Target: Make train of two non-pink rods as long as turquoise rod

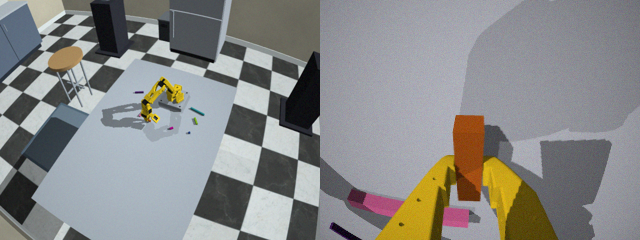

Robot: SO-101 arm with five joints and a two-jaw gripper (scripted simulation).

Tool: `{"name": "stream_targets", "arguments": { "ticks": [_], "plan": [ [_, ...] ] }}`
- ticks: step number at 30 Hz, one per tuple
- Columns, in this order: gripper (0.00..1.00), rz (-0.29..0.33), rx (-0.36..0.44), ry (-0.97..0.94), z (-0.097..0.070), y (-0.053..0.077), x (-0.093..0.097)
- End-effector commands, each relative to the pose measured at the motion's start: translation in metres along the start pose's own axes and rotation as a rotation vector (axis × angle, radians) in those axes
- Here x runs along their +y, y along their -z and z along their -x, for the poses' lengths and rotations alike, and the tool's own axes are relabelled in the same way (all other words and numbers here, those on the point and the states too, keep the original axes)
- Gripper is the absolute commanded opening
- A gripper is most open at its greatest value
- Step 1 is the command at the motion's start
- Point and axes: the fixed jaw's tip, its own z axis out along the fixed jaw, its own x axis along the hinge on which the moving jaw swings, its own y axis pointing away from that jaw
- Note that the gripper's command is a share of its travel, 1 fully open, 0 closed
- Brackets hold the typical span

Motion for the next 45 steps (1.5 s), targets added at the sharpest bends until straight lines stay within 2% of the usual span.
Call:
{"name": "stream_targets", "arguments": {
  "ticks": [1,25,45],
  "plan": [
    [0.00,0.012,-0.005,-0.001,0.0006,-0.0022,0.0014],
    [0.00,0.012,-0.005,-0.001,0.0006,-0.0027,0.0014],
    [0.00,0.012,-0.005,-0.001,0.0007,-0.0085,0.0015]
  ]
}}
